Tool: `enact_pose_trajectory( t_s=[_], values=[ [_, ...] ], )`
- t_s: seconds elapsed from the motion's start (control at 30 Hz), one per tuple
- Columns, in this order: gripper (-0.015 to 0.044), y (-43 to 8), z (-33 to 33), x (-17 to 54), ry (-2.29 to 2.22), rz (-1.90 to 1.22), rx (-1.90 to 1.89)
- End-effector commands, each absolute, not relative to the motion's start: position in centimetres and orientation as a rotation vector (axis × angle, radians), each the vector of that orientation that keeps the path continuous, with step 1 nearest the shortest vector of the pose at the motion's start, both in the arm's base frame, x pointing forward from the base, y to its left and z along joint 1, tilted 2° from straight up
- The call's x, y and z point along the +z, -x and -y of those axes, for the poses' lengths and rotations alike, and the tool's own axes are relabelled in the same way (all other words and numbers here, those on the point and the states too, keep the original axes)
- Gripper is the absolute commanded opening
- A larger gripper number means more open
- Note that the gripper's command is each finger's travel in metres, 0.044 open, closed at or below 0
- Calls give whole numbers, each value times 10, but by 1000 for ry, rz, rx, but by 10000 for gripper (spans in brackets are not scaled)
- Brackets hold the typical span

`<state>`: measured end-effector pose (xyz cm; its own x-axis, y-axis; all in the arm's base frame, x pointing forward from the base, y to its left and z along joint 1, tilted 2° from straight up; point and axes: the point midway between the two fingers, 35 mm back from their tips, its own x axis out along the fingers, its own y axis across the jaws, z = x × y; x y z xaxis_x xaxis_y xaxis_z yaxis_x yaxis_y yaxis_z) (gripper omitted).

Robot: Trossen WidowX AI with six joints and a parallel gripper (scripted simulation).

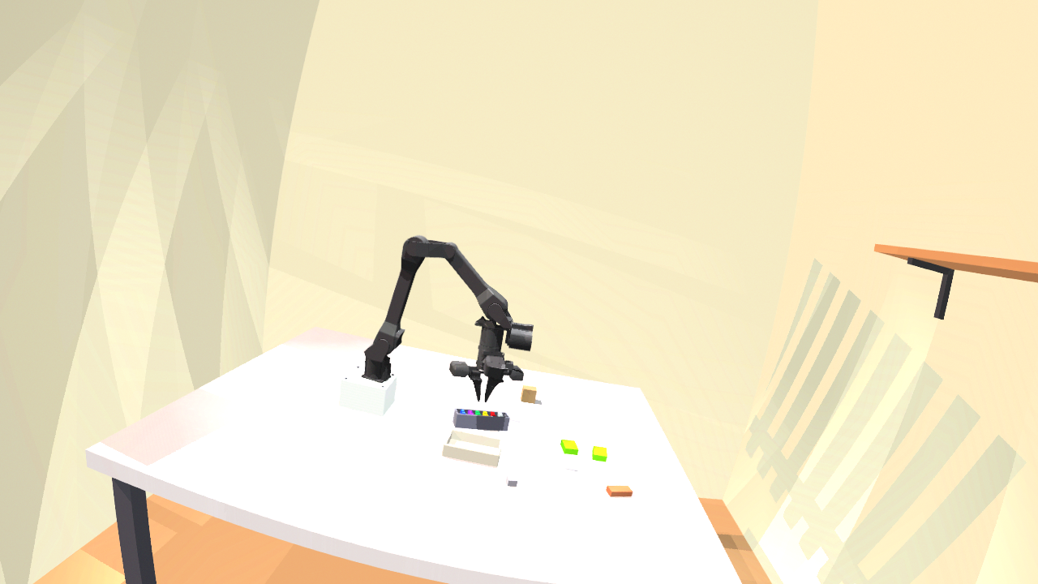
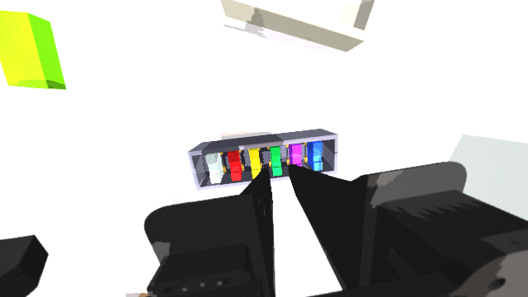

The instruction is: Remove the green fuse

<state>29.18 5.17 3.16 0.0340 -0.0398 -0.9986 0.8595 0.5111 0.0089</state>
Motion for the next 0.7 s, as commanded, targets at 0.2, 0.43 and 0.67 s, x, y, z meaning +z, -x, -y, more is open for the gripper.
enact_pose_trajectory(
  t_s=[0.2, 0.43, 0.67],
  values=[
    [74, -288, -55, 29, -809, -1378, -840],
    [74, -289, -55, 22, -809, -1378, -840],
    [74, -289, -55, 15, -809, -1378, -840]
  ],
)
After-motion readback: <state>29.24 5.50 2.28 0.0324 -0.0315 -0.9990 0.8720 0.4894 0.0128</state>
